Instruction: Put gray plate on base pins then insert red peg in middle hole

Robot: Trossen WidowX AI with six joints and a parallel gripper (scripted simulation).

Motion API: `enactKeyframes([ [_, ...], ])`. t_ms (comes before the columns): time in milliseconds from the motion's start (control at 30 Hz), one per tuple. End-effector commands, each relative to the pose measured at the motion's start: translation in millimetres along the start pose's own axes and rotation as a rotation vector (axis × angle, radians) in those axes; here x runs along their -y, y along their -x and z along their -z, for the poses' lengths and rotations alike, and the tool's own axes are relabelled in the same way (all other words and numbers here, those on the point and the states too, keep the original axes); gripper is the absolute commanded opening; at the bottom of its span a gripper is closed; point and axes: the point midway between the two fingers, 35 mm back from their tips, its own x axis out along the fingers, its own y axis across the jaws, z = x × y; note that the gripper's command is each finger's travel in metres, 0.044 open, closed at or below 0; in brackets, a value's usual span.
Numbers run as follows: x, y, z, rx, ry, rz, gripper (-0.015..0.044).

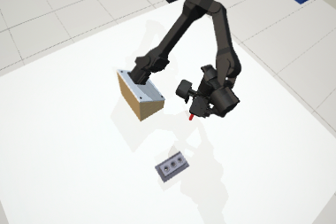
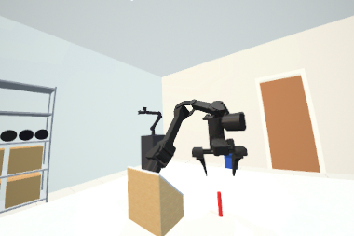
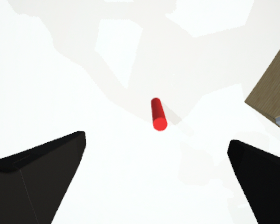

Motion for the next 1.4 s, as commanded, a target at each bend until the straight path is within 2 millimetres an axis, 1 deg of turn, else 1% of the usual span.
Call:
enactKeyframes([
  [0,7.8,-2.6,13.4,-0.010,0.034,-0.003,0.0440],
  [100,7.7,-4.8,13.4,-0.009,0.034,-0.003,0.0440],
  [200,7.6,-27.0,13.8,-0.010,0.034,-0.004,0.0440],
  [333,7.6,-30.3,13.9,-0.010,0.034,-0.004,0.0440],
  [433,7.5,-42.9,14.1,-0.011,0.035,-0.004,0.0440],
  [600,7.4,-46.4,14.0,-0.011,0.035,-0.004,0.0440],
  [1367,6.3,-84.1,13.6,-0.010,0.035,-0.004,0.0440],
])
